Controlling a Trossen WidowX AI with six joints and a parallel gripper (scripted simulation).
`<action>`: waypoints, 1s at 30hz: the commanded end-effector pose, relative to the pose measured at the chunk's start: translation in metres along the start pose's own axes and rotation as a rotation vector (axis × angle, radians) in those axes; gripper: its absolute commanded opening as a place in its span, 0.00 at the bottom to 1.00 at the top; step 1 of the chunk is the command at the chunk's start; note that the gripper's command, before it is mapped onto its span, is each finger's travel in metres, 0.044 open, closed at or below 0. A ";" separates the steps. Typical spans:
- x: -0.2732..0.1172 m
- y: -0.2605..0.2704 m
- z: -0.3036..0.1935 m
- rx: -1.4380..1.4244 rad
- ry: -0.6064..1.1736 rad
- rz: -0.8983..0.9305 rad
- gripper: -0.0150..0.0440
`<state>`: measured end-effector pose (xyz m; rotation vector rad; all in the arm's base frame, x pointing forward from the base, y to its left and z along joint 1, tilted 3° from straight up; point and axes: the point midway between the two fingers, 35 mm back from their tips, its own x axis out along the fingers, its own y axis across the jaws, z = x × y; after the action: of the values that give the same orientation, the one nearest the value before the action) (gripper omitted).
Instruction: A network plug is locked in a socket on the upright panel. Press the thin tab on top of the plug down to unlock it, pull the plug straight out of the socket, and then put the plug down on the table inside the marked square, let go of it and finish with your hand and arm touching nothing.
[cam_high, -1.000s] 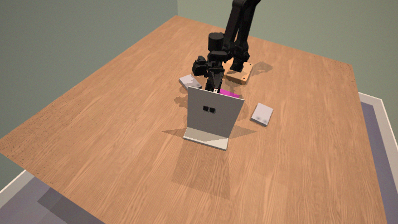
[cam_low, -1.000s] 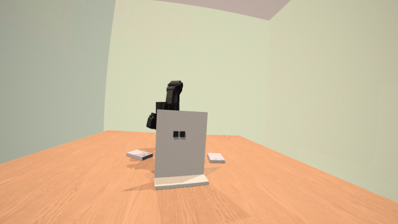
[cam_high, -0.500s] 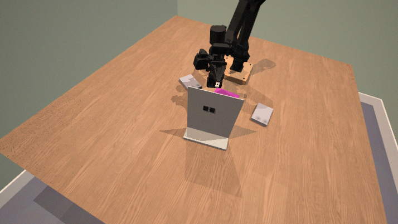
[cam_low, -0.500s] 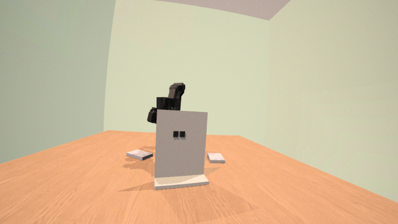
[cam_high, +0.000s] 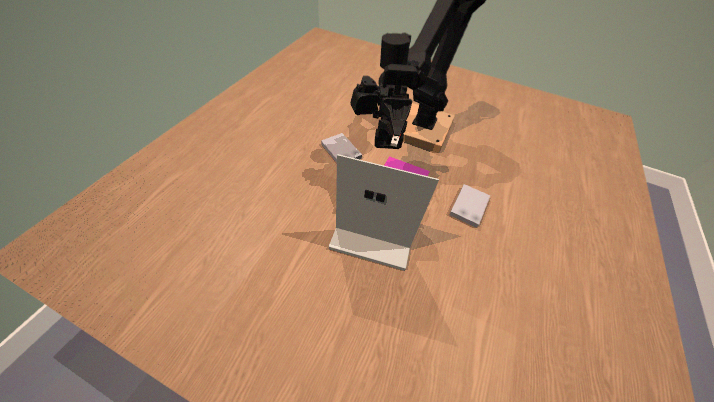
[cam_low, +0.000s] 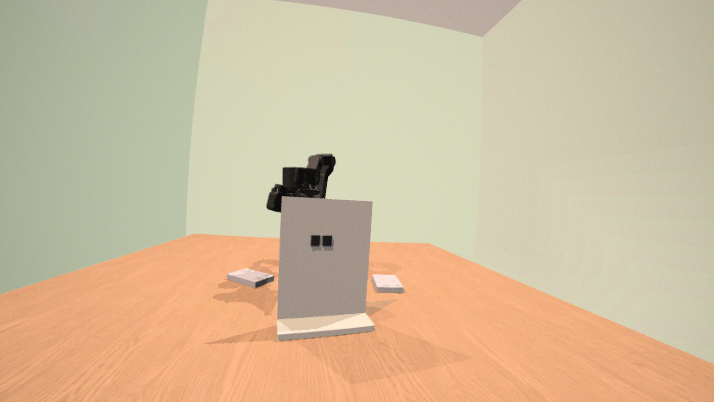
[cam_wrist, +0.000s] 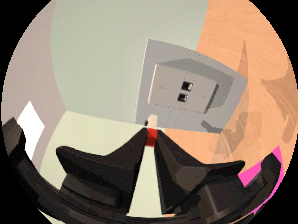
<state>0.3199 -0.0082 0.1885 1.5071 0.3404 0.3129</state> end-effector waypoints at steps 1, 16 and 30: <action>0.001 -0.001 -0.002 0.014 -0.004 -0.017 0.25; 0.007 -0.031 -0.013 0.168 -0.092 -0.230 0.25; -0.004 -0.061 -0.031 0.243 -0.176 -0.465 0.25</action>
<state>0.3072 0.0146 0.1299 1.6291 0.5738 -0.1828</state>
